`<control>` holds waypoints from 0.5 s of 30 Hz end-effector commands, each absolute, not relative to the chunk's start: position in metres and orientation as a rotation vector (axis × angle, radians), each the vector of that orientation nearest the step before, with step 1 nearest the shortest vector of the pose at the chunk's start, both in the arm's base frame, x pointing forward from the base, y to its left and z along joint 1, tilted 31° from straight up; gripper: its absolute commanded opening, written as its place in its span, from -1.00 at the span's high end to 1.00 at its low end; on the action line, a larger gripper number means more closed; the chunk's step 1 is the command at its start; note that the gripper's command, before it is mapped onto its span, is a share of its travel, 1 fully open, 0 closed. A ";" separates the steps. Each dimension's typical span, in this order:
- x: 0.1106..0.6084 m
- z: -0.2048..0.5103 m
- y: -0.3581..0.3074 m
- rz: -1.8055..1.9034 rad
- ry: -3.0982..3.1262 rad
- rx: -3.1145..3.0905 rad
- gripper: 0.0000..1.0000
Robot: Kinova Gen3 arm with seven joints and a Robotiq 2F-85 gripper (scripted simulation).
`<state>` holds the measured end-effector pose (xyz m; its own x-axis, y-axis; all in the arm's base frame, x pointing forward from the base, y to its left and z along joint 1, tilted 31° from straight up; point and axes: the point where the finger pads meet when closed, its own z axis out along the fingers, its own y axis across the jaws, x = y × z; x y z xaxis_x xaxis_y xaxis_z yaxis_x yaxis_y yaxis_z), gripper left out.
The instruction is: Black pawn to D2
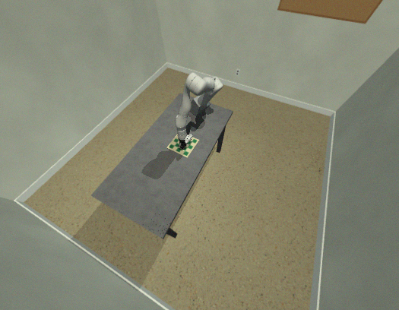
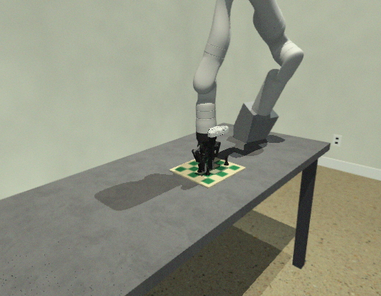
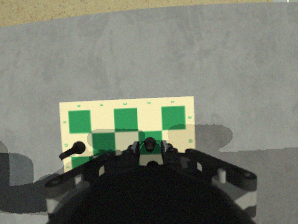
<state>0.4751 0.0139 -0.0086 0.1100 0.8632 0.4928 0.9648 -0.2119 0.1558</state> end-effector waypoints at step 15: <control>0.458 0.055 -0.020 -0.735 -1.824 -2.182 0.33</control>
